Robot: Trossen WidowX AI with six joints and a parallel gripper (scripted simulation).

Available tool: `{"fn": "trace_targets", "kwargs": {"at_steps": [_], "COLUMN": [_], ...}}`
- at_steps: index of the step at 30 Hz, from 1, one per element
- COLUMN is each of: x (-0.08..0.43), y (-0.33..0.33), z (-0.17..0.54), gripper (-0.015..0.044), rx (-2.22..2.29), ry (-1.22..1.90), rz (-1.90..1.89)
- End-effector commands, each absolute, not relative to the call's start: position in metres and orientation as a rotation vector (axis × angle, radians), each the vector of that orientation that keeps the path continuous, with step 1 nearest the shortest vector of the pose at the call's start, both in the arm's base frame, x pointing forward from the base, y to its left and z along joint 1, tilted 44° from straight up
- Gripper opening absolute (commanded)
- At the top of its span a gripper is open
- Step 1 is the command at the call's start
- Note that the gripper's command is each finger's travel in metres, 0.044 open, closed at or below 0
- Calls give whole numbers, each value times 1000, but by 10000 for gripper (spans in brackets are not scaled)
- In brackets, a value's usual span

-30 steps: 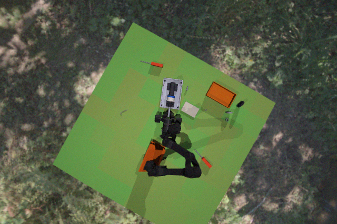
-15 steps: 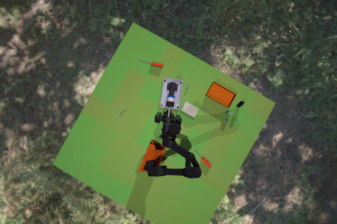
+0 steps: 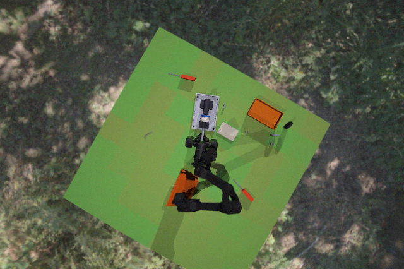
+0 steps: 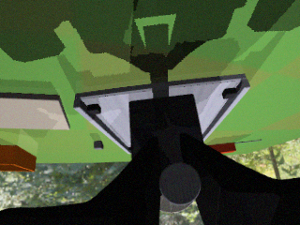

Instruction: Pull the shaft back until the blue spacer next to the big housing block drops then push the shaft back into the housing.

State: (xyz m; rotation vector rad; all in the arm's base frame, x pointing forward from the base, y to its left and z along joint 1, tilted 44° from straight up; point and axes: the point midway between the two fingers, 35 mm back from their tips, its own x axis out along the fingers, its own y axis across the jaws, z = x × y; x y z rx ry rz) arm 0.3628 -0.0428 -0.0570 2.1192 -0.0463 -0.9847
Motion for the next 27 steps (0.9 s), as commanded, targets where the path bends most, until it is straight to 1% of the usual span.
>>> {"fn": "trace_targets", "kwargs": {"at_steps": [1,27], "x": [362,359], "y": [-43,-44], "z": [-56,-56], "gripper": [0,0], "rx": [2116,2116], "ry": [-48,-48], "rz": [-985,-985]}}
